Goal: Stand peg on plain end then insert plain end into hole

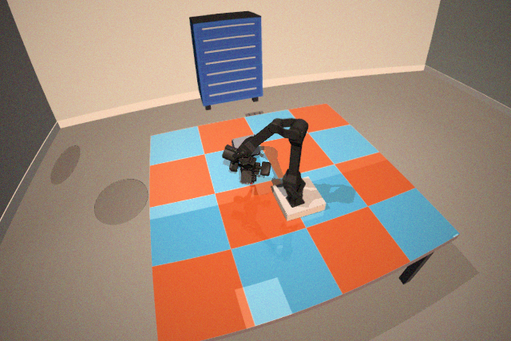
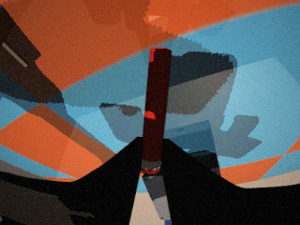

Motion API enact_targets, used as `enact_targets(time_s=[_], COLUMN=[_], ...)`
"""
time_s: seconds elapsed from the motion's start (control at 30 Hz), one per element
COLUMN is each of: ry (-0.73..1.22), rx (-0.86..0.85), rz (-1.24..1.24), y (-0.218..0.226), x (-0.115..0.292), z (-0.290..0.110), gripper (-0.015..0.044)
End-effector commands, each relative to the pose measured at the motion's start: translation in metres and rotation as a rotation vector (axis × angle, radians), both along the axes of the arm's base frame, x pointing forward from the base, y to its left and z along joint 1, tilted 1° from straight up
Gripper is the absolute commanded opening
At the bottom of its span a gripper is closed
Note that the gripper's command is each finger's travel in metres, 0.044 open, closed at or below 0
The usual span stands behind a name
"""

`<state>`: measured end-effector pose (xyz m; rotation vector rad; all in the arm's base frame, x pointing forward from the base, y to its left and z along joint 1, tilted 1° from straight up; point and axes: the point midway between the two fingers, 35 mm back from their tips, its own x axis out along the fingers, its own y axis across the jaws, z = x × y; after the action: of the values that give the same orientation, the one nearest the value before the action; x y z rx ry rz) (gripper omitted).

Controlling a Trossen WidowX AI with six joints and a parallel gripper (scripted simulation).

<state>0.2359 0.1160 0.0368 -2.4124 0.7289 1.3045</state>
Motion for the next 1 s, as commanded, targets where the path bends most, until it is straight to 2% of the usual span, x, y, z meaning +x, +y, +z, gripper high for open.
enact_targets(time_s=[0.0, 0.97], ry=[-0.035, -0.24], rx=[-0.024, -0.165], rz=[-0.003, -0.009], y=[0.001, 0.012], x=[-0.003, -0.019], z=[0.001, 0.003], gripper=[0.0049, 0.0049])
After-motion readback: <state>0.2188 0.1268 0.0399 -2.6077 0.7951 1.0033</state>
